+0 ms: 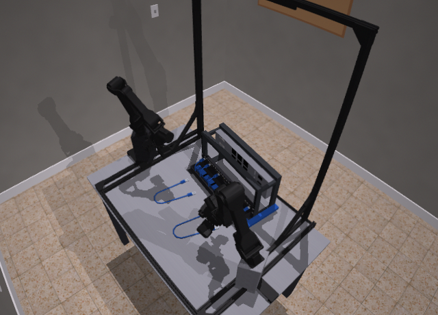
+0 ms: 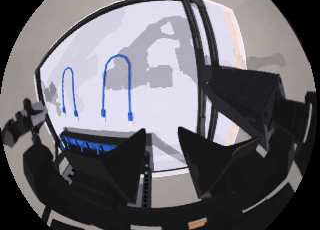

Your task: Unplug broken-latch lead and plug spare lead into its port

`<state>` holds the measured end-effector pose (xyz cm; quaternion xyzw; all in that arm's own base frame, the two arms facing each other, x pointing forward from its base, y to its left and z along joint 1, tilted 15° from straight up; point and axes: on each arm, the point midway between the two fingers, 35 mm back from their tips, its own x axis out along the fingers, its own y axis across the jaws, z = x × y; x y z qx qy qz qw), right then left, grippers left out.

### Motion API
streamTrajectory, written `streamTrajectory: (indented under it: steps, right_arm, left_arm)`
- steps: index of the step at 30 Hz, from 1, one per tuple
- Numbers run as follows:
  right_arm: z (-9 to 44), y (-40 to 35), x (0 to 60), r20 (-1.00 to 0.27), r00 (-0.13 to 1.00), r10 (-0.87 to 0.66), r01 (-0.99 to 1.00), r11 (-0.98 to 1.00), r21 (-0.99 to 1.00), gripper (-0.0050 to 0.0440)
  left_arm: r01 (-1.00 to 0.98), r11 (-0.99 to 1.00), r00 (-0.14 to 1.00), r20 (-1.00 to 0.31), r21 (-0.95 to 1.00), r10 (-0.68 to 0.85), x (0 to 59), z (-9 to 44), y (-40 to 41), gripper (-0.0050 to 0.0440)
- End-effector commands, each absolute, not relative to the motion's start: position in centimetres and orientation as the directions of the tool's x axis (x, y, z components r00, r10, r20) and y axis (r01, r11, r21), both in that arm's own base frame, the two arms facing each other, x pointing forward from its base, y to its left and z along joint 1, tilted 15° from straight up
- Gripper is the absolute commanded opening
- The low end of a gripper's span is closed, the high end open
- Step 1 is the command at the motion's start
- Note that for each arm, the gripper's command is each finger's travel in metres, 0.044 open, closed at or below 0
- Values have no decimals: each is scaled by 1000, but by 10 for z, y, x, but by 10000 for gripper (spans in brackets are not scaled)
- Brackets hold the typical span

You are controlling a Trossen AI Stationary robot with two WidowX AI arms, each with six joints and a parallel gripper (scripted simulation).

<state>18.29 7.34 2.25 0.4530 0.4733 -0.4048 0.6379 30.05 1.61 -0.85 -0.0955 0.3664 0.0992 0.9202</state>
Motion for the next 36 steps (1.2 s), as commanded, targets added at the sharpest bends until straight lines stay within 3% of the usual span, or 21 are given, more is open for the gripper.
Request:
streamTrajectory:
  steps: [1, 13, 14, 30, 31, 36]
  right_arm:
    - [23, 73, 183, -971, 224, -88, 945, 262, 195, 176]
    - [23, 73, 183, -971, 224, -88, 945, 262, 195, 176]
    - [23, 73, 183, -971, 224, -88, 945, 262, 195, 176]
    - [23, 73, 183, -971, 224, -88, 945, 262, 195, 176]
    - [23, 73, 183, -971, 224, -88, 945, 262, 195, 176]
    - [23, 73, 183, -971, 224, -88, 945, 262, 195, 176]
  left_arm:
    - [-318, 937, 688, -715, -142, 125, 301, -5, 7, 176]
    - [-318, 937, 688, -715, -142, 125, 301, -5, 7, 176]
    - [-473, 847, 595, -798, -244, 102, 299, -10, -19, 176]
    - [-473, 847, 595, -798, -244, 102, 299, -10, -19, 176]
    - [-620, 719, 500, -864, -314, 54, 297, -13, -46, 176]
    - [-620, 719, 500, -864, -314, 54, 297, -13, -46, 176]
